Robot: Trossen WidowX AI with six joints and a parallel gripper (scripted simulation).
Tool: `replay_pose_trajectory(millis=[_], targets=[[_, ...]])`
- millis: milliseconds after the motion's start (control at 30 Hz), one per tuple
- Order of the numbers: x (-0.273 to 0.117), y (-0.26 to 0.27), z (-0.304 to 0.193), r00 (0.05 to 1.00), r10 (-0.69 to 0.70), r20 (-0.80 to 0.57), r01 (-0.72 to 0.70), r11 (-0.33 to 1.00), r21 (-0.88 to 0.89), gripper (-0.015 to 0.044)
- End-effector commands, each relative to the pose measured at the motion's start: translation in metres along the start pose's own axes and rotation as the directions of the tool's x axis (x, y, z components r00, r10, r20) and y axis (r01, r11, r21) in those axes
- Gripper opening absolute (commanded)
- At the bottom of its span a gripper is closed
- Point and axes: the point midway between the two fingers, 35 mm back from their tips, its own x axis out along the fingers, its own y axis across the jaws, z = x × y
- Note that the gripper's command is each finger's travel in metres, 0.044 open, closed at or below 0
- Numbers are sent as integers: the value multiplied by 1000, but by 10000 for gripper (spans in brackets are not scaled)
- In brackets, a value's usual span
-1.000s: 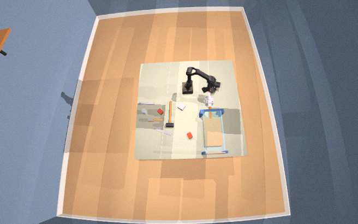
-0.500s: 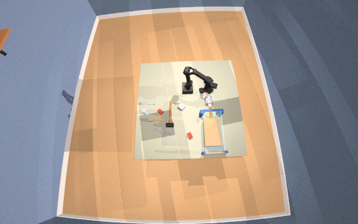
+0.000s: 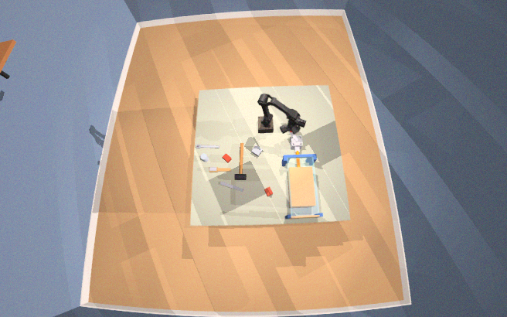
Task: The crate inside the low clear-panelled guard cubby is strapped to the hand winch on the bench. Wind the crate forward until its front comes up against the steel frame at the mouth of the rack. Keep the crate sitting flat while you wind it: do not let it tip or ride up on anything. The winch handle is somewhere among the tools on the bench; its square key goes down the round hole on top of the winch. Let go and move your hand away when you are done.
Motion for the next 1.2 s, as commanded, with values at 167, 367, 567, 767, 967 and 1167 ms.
replay_pose_trajectory(millis=[167, 367, 567, 767, 967, 1167], targets=[[2, -25, 6, 999, -49, 6, 49, 998, 25, 0], [2, -32, 10, 999, -50, 6, 50, 998, 25, 0], [1, -39, 14, 999, -51, 7, 50, 998, 25, 0], [1, -46, 18, 999, -51, 7, 51, 998, 25, 0], [1, -52, 23, 999, -52, 8, 51, 998, 25, 0], [0, -58, 29, 999, -52, 8, 52, 998, 25, 0]])
